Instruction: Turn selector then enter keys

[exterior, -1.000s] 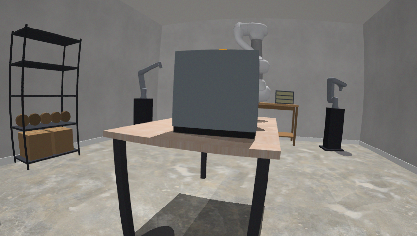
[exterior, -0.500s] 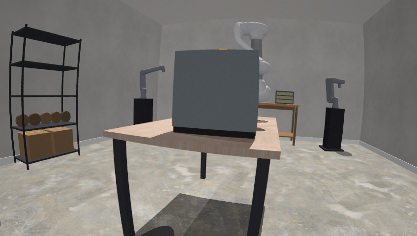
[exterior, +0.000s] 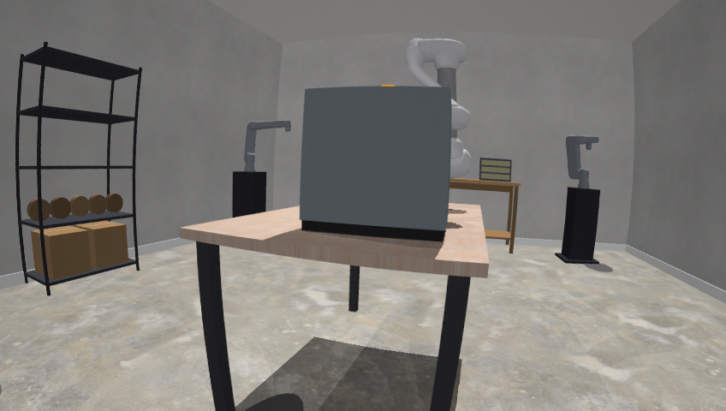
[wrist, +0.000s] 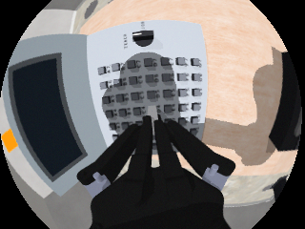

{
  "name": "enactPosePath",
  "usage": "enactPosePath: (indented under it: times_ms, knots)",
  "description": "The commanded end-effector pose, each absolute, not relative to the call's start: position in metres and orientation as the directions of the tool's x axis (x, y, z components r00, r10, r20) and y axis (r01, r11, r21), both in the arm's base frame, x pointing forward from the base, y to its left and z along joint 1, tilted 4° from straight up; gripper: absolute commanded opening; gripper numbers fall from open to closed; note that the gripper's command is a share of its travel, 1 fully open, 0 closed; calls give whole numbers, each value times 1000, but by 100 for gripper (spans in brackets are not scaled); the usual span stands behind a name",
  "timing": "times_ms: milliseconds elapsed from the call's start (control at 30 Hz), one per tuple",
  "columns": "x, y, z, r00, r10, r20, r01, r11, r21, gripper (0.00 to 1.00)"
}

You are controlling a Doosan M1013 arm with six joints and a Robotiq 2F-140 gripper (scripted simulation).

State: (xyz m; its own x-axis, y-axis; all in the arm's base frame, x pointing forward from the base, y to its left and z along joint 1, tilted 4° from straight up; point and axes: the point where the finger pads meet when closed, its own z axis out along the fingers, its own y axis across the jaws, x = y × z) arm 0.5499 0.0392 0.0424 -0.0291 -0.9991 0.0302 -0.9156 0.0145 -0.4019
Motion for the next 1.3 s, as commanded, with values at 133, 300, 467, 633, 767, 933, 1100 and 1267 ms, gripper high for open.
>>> enactPosePath:
  times_ms: [133, 300, 467, 633, 767, 933, 1100, 1267]
  knots:
    - [550, 39, 42, -29, -999, 30, -916, 15, -402, 0]
    - [551, 39, 40, -29, -999, 30, -916, 15, -402, 0]
    - [552, 39, 38, -29, -999, 30, -916, 15, -402, 0]
    - [553, 39, 36, -29, -999, 30, -916, 15, -402, 0]
    - [554, 39, 34, -29, -999, 30, -916, 15, -402, 0]
    - [554, 39, 32, -29, -999, 30, -916, 15, -402, 0]
    - [555, 39, 30, -29, -999, 30, -916, 15, -402, 0]
    - [556, 39, 29, -29, -999, 30, -916, 15, -402, 0]
